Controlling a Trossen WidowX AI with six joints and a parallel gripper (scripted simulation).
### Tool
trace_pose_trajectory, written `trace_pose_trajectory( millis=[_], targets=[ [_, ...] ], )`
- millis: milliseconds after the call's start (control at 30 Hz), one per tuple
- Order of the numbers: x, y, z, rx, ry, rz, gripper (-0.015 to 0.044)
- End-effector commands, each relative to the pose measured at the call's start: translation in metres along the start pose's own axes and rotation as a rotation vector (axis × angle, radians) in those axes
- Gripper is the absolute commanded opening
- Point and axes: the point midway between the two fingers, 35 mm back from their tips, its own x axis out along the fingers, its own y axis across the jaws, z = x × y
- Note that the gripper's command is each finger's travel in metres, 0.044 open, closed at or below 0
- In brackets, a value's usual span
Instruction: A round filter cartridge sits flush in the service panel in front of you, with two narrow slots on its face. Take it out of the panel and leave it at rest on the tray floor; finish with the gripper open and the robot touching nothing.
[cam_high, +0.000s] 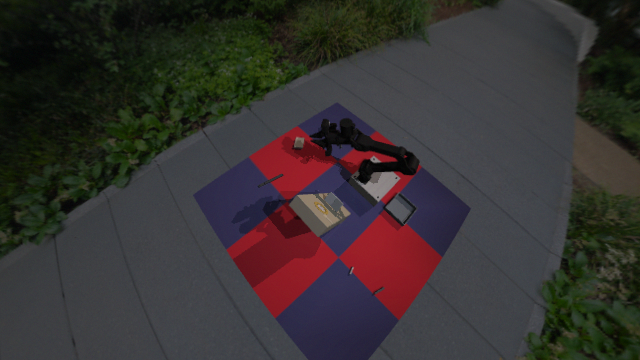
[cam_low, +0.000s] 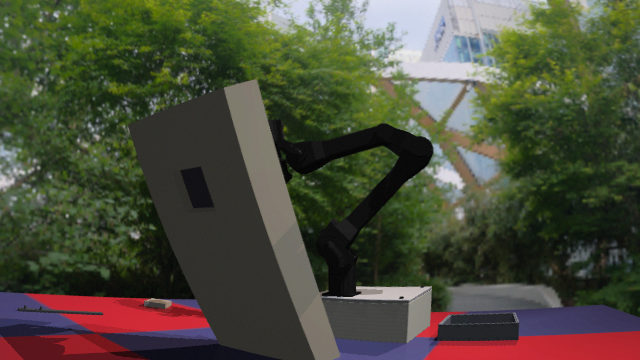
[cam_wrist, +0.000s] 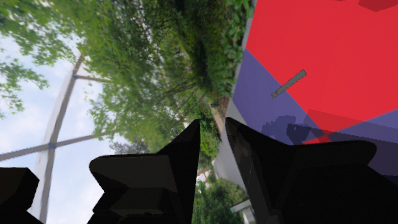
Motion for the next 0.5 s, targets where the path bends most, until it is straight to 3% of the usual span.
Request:
trace_pose_trajectory(
  millis=[0,233,467],
  targets=[
    [0.005,-0.014,-0.046,-0.07,0.116,-0.088,0.0117],
    [-0.009,-0.044,-0.127,-0.217,0.335,-0.23,0.0117],
    [-0.05,-0.074,-0.196,-0.397,0.564,-0.345,0.0117]
  ],
)
